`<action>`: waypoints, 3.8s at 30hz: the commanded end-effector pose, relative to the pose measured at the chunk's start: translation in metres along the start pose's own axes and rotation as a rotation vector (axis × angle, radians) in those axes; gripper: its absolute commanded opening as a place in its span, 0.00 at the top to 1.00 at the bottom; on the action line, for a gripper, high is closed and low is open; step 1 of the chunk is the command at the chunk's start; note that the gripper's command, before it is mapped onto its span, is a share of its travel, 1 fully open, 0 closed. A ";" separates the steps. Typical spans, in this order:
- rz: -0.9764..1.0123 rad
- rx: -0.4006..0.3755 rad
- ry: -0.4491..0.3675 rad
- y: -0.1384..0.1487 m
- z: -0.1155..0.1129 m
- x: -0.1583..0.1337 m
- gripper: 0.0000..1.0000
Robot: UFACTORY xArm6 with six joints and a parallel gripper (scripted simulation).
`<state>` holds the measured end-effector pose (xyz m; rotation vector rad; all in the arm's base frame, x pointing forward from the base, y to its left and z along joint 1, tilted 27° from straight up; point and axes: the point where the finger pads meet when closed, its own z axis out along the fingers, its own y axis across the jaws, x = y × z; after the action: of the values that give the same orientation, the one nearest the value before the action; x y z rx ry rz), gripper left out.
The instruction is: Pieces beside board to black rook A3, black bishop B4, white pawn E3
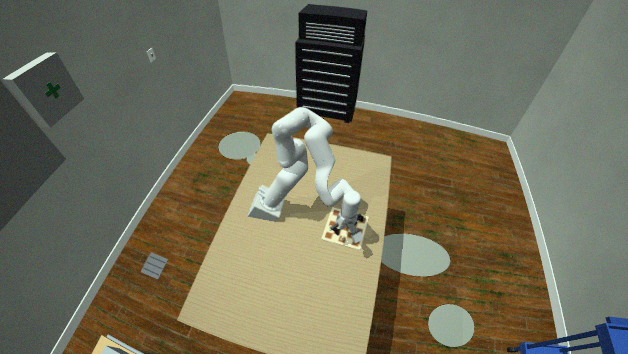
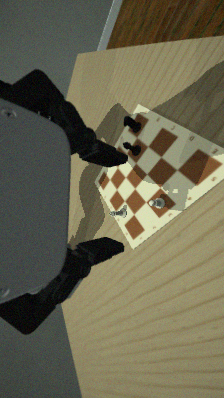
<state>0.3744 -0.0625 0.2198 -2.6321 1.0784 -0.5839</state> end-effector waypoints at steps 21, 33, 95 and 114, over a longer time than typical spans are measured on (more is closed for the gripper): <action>0.000 0.002 0.003 -0.001 -0.074 0.001 0.00; 0.000 0.002 0.003 -0.001 -0.077 0.001 0.00; 0.000 0.002 0.003 -0.001 -0.077 0.001 0.00; 0.000 0.002 0.003 -0.001 -0.077 0.001 0.00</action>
<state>0.3405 -0.0675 0.2874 -2.6318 1.0784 -0.5842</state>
